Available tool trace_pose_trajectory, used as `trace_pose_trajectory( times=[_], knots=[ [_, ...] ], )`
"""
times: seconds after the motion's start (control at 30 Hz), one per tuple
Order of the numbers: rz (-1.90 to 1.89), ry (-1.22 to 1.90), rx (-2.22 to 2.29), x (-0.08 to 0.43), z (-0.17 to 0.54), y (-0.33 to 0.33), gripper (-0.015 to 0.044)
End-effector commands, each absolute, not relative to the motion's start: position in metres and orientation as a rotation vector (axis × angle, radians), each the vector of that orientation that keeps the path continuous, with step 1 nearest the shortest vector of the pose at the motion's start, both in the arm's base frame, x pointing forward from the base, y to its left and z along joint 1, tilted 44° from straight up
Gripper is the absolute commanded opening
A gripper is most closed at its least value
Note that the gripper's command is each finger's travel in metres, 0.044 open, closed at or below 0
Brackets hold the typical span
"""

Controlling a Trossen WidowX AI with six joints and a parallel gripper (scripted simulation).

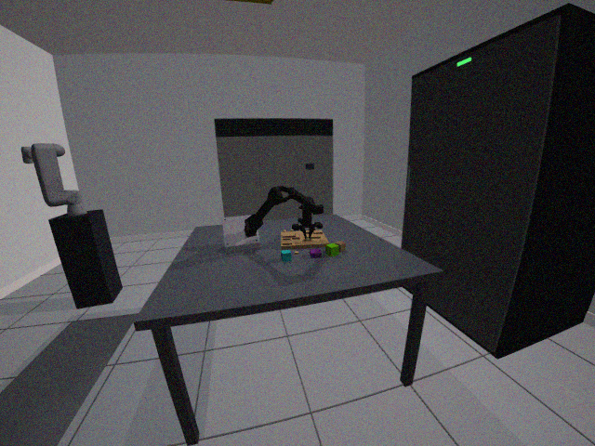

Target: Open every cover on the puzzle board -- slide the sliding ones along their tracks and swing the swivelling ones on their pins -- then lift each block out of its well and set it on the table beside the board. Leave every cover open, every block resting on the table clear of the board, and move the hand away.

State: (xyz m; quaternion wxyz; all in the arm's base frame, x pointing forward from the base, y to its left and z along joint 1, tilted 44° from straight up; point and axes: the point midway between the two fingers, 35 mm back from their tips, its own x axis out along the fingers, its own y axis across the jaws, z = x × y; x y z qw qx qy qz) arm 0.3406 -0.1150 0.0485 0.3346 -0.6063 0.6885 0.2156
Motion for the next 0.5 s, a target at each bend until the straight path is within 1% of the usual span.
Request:
trace_pose_trajectory(
  times=[0.0, 0.47],
  knots=[
    [0.558, 1.797, -1.578, 0.341, 0.053, -0.112, 0.008],
    [0.559, 1.799, -1.58, 0.341, 0.066, -0.099, 0.008]
  ],
)
